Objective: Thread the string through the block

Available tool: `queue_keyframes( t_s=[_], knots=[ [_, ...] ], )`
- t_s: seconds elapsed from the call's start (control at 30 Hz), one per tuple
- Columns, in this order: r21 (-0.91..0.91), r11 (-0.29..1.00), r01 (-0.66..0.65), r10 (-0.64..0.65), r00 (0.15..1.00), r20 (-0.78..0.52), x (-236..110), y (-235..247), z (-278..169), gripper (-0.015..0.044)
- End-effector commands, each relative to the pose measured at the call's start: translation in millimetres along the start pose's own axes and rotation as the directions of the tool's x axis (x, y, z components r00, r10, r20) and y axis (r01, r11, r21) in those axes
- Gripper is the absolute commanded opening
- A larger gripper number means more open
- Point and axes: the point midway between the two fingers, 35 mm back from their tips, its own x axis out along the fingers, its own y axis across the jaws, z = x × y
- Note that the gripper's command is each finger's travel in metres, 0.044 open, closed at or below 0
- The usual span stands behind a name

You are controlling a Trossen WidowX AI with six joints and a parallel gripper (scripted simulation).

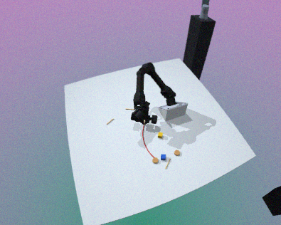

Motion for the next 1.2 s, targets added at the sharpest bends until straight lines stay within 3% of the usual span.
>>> queue_keyframes(
  t_s=[0.0,1.17],
  knots=[
    [0.003,1.000,0.001,-0.001,1.000,-0.001,-3.8,0.4,-0.4,0.0000],
    [0.002,1.000,0.003,-0.003,1.000,-0.002,-48.5,0.2,-1.3,0.0000]
  ],
)
